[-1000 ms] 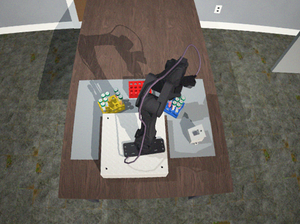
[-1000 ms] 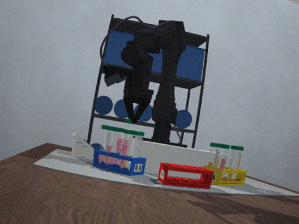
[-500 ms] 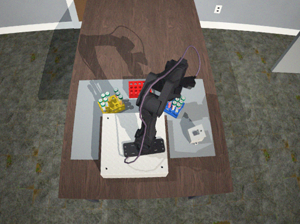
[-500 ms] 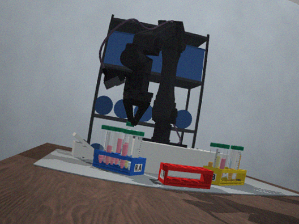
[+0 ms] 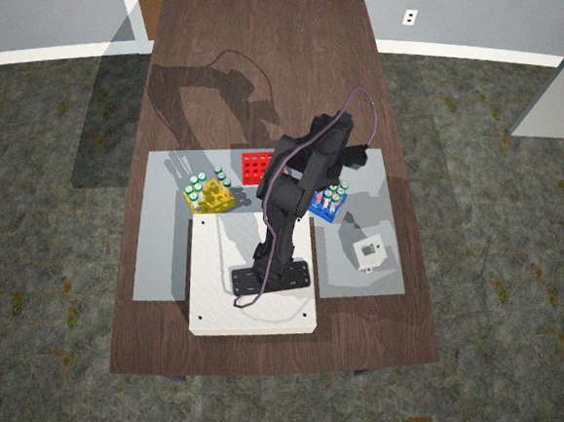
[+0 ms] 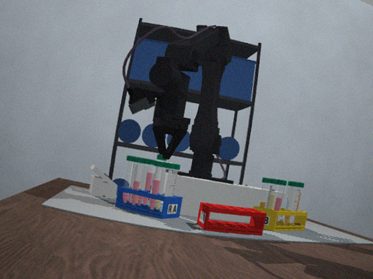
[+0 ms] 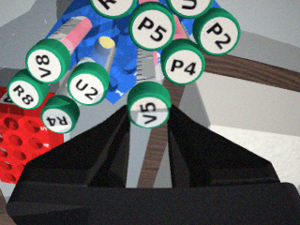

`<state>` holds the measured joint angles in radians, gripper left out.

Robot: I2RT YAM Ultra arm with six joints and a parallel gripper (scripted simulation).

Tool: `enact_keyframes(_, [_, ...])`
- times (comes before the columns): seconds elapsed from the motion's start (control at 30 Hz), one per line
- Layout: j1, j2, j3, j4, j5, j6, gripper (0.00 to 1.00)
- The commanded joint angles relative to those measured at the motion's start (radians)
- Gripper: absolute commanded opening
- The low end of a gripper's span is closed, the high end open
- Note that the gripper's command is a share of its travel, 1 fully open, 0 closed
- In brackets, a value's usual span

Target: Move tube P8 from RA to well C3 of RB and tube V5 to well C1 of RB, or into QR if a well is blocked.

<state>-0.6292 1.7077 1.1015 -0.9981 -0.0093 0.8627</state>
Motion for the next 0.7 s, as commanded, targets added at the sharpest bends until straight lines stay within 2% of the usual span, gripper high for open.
enact_keyframes(0.0, [-0.006, 0.012, -0.014, 0.026, 0.003, -0.005, 0.00])
enact_keyframes(0.03, [-0.006, 0.012, -0.014, 0.026, 0.003, -0.005, 0.00])
enact_keyframes(0.07, [-0.006, 0.015, 0.024, 0.028, 0.003, -0.004, 0.00])
enact_keyframes(0.27, [-0.005, 0.020, -0.025, 0.039, 0.003, -0.003, 0.00])
enact_keyframes(0.6, [-0.003, 0.025, -0.016, 0.056, 0.003, -0.002, 0.00])
enact_keyframes(0.67, [-0.003, 0.020, -0.036, 0.060, 0.003, -0.002, 0.00])
